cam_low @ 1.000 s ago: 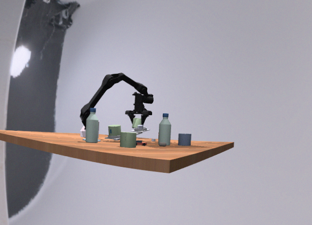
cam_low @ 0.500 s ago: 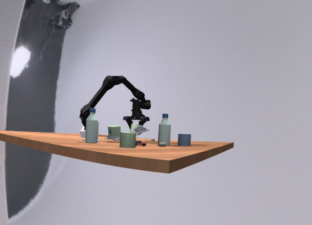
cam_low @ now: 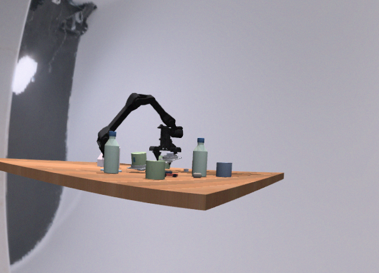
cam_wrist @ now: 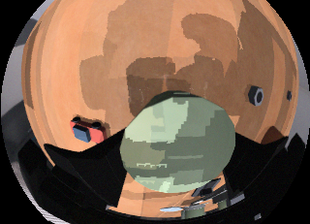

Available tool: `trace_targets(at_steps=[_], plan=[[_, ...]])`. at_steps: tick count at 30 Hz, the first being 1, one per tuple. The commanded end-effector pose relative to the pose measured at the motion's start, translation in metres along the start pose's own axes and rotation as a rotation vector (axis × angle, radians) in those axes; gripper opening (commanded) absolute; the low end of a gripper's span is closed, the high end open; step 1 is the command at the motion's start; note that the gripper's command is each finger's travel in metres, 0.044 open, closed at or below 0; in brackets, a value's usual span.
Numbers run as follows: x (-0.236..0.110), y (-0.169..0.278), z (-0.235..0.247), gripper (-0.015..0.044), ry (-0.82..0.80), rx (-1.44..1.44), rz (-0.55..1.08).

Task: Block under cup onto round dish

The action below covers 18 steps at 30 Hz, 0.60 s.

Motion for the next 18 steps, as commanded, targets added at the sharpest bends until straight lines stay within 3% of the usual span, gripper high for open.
trace_targets(at_steps=[1, 4, 18], plan=[[0.0073, 0.0012, 0.0009, 0.0, -0.001, -0.005, 0.007], [0.0123, 0.0013, 0.0009, 0.0, -0.001, -0.005, 0.007], [0.0072, 0.0004, 0.0006, 0.0368, -0.003, -0.002, 0.003]])
Point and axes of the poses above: the point midway between the two fingers, 35 mm back from their tips, its own x axis out along the fingers, its own z axis across the jaws, y = z × x, the point moved 6 cm from there along -x, back along the fingers, and after that the axes turned 7 degrees about -x, right-handed, at the moved point
